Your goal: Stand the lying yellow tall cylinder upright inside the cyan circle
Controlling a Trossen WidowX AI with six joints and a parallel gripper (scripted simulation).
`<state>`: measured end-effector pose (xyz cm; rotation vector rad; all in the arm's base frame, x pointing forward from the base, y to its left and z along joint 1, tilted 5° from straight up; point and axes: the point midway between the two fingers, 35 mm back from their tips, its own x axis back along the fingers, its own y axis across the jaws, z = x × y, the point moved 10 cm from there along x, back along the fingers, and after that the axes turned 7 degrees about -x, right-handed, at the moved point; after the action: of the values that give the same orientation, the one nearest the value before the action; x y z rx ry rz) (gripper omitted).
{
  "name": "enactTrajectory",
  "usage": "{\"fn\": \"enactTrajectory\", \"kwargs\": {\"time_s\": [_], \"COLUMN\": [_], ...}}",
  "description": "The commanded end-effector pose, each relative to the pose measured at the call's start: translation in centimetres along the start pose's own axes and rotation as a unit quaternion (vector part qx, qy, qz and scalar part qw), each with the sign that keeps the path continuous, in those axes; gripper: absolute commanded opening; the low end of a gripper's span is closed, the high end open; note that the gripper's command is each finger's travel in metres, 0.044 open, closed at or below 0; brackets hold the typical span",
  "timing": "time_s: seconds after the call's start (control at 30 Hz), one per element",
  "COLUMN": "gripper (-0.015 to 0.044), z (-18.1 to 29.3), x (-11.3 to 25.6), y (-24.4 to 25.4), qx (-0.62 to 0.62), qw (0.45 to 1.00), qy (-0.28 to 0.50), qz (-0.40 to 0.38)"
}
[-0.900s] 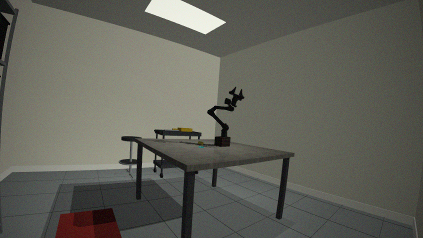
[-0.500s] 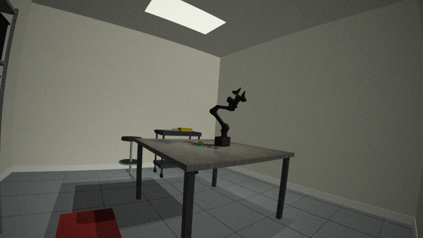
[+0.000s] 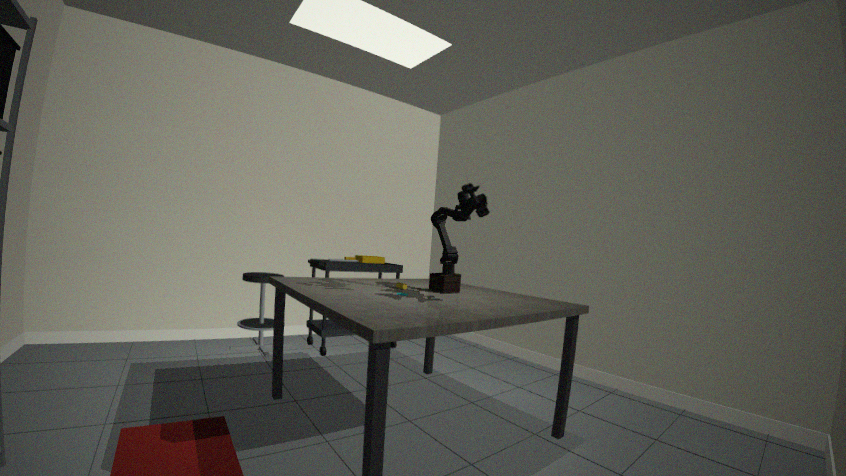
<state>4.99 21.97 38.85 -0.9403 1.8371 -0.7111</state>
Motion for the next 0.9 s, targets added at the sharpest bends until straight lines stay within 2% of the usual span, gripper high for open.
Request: {"fn": "enactTrajectory", "kwargs": {"time_s": [0.0, 0.23, 0.43, 0.63, 0.87], "gripper": [0.0309, 0.0309, 0.0309, 0.0309, 0.0309], "z": [3.0, 9.7, 15.5, 20.9, 25.9], "x": [-0.8, -0.8, 0.7, 3.7, 8.8], "y": [0.0, -0.2, -1.1, -2.6, -4.6], "qx": [-0.025, -0.094, -0.166, -0.245, -0.336], "qw": [0.997, 0.972, 0.923, 0.849, 0.726], "qy": [0.064, 0.214, 0.345, 0.468, 0.588], "qz": [-0.019, -0.039, -0.023, 0.025, 0.117]}}
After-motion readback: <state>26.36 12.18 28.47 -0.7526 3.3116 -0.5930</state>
